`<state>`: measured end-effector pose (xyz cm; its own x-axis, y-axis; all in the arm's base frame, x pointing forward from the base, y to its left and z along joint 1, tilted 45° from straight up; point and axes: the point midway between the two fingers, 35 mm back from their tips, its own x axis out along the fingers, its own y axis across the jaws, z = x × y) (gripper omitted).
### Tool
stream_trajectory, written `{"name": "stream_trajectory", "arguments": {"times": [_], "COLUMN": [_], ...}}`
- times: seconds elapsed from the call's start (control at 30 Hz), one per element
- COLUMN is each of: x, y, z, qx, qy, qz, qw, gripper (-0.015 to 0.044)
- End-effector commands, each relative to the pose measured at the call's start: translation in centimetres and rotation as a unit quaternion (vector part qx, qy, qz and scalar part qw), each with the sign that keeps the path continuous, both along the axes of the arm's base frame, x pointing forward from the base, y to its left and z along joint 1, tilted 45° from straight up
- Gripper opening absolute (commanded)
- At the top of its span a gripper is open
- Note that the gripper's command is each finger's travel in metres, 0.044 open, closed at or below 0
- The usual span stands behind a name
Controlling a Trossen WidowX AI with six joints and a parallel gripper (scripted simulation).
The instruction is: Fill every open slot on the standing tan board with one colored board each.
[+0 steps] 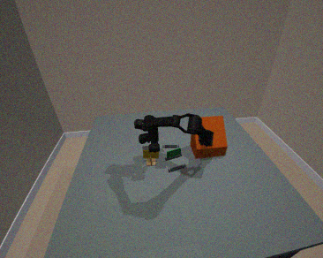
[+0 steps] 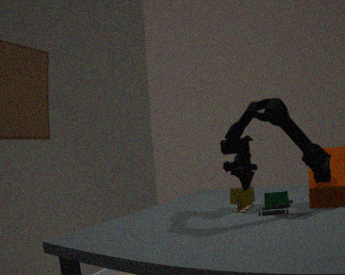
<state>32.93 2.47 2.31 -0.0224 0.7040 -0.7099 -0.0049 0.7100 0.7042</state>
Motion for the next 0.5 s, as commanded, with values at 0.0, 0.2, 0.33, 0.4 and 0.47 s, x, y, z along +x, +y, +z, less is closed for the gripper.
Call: {"name": "stream_trajectory", "arguments": {"times": [0.0,0.2,0.33,0.4,0.47], "x": [0.07,0.4,0.4,0.4,0.42], "y": [-2.53,-2.66,-2.66,-2.66,-2.62], "z": [2.59,2.47,2.47,2.47,2.51], "qx": [-0.002,-0.002,-0.002,-0.002,-0.002], "qy": [-0.007,-0.008,-0.008,-0.008,-0.008], "qz": [-0.003,-0.003,-0.003,-0.003,-0.003], "qw": [1.0,1.0,1.0,1.0,1.0], "gripper": [0.0162,0.0162,0.0162,0.0162,0.0162]}}
